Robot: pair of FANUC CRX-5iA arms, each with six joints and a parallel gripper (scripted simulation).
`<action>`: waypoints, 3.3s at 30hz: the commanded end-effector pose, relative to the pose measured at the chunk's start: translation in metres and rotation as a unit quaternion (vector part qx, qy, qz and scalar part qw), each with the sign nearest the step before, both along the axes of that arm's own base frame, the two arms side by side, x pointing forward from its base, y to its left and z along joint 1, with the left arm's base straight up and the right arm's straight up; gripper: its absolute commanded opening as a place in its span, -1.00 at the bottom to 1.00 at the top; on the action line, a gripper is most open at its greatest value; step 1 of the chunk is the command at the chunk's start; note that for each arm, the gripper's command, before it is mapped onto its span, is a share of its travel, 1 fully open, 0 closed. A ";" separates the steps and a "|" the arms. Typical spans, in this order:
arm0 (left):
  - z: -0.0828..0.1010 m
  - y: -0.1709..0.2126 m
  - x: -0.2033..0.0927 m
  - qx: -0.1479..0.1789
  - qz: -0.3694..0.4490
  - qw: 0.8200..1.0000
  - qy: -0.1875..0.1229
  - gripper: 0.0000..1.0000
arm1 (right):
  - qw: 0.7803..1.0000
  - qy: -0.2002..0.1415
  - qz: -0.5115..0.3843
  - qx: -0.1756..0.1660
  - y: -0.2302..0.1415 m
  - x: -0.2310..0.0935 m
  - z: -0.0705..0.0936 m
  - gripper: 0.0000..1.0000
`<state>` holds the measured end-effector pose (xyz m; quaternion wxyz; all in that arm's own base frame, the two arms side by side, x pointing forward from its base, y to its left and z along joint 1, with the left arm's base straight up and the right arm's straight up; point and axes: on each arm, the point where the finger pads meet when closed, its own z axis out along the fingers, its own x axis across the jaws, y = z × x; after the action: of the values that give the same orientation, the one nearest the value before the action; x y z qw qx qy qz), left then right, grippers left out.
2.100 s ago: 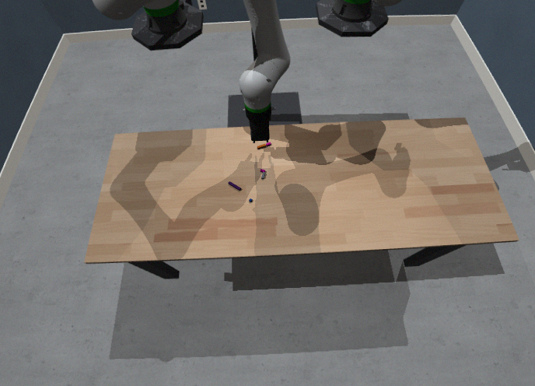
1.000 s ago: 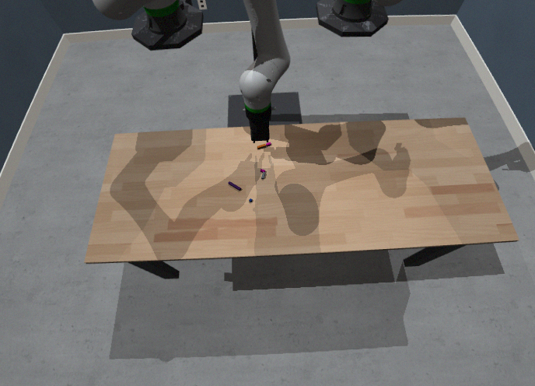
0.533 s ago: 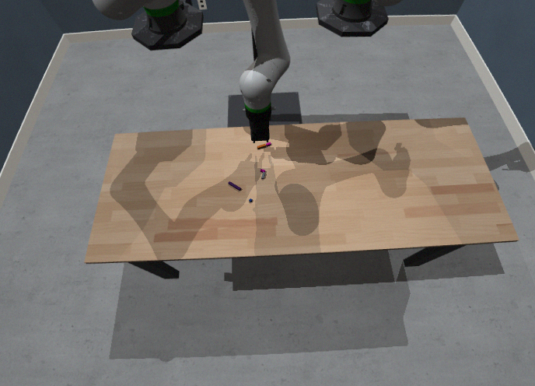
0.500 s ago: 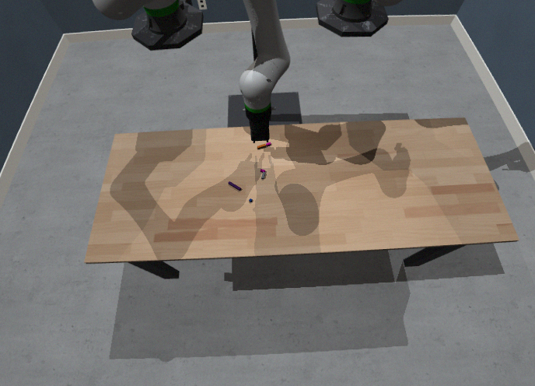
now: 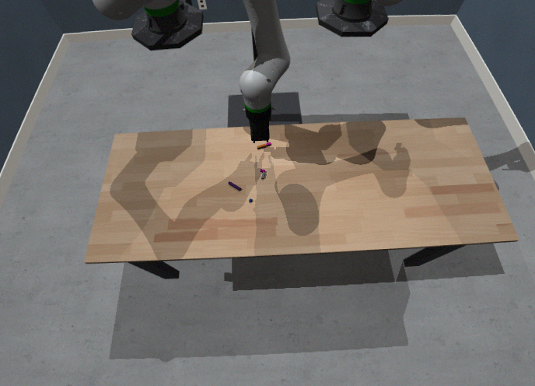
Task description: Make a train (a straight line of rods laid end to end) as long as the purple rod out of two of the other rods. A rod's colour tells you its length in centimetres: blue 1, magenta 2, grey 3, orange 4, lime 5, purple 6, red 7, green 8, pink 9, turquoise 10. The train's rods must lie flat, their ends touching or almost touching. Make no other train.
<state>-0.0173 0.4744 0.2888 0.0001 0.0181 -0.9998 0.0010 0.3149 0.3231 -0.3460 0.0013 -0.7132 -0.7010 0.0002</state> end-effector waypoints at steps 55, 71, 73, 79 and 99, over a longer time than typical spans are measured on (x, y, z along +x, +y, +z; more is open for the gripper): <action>0.001 0.000 0.000 0.001 0.000 1.000 0.000 1.00 | 0.750 -0.002 0.661 0.001 -0.010 0.092 -0.001 1.00; 0.001 0.000 0.000 0.001 0.000 1.000 0.000 1.00 | 0.564 -0.002 0.826 0.000 -0.007 0.129 0.000 1.00; 0.001 0.000 0.000 0.001 0.000 1.000 0.000 1.00 | 0.538 -0.002 0.843 0.000 -0.006 0.134 0.000 1.00; 0.001 0.000 0.000 0.001 0.000 1.000 0.000 1.00 | 0.464 -0.002 0.886 0.000 -0.004 0.146 0.000 1.00; 0.001 0.000 0.000 0.001 0.000 1.000 0.000 1.00 | 0.383 -0.002 0.924 0.000 -0.001 0.159 0.001 1.00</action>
<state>-0.0173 0.4744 0.2888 0.0001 0.0181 -0.9998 0.0010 0.4728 0.3210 -0.3460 -0.0001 0.3743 -0.9273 0.0003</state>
